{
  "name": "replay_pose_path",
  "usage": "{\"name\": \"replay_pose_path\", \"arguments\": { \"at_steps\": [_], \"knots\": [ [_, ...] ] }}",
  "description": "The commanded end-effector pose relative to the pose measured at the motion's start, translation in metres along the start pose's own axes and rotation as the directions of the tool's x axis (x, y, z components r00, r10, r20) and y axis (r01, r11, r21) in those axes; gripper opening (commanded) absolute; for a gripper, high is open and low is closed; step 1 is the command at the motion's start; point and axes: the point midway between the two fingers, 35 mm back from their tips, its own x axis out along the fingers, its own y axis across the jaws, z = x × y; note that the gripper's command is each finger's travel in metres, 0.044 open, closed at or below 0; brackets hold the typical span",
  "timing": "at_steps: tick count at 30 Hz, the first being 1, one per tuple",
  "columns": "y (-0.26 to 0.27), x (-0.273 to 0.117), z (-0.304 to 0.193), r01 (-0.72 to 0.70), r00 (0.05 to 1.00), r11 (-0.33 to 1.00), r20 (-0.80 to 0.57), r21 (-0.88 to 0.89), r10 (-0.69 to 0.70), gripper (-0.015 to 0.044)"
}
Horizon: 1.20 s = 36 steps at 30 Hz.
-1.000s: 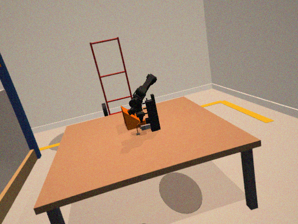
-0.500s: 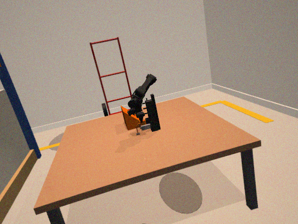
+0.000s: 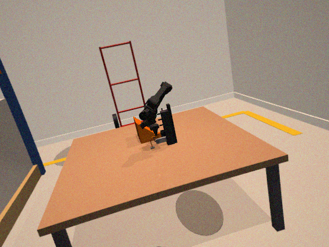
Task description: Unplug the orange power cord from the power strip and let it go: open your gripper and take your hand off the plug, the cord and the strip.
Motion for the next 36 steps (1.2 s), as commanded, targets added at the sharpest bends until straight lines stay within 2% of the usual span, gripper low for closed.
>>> {"name": "replay_pose_path", "arguments": {
  "at_steps": [1, 8, 21, 25, 29, 36],
  "knots": [
    [-0.002, -0.012, 0.041, -0.006, 0.995, 1.0, 0.097, 0.028, 0.003, 0.0],
    [-0.004, -0.015, 0.052, -0.005, 0.995, 1.0, 0.096, 0.029, 0.003, 0.0],
    [-0.004, -0.013, 0.044, -0.004, 0.996, 1.0, 0.09, 0.03, 0.002, 0.0341],
    [-0.003, -0.019, 0.065, -0.005, 0.996, 1.0, 0.094, 0.03, 0.002, 0.044],
    [-0.005, -0.03, 0.101, -0.005, 0.995, 1.0, 0.095, 0.029, 0.002, 0.044],
    [-0.005, -0.031, 0.103, -0.005, 0.996, 1.0, 0.095, 0.029, 0.002, 0.044]
  ]
}}
